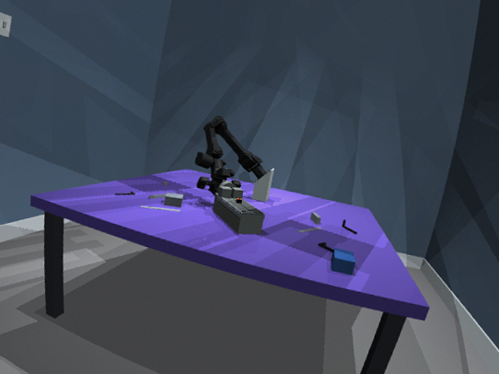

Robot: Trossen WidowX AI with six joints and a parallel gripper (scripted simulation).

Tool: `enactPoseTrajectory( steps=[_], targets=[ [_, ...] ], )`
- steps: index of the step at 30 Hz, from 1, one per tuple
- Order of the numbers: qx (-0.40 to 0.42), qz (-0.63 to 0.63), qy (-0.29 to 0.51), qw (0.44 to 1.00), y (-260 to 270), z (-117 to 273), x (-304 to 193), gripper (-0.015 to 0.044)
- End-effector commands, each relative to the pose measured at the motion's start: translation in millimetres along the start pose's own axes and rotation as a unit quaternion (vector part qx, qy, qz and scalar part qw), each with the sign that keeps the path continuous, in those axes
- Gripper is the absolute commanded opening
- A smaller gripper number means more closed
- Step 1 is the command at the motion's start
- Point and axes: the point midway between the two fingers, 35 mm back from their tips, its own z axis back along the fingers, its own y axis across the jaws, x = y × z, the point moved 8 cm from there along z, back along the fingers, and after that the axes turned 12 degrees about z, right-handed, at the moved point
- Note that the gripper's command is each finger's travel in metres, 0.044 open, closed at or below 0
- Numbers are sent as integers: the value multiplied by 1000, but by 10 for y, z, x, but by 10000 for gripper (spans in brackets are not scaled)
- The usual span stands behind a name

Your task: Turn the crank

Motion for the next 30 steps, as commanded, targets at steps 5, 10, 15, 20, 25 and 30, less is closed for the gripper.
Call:
enactPoseTrajectory(
  steps=[5,10,15,20,25,30],
  targets=[
    [11,1,-2,1000,84,4,20,0],
    [11,1,-2,1000,101,13,31,0],
    [11,1,-2,1000,126,24,47,0],
    [11,1,-2,1000,160,42,71,0],
    [12,1,-2,1000,196,70,106,0],
    [12,1,-2,1000,203,94,133,0]
  ],
)
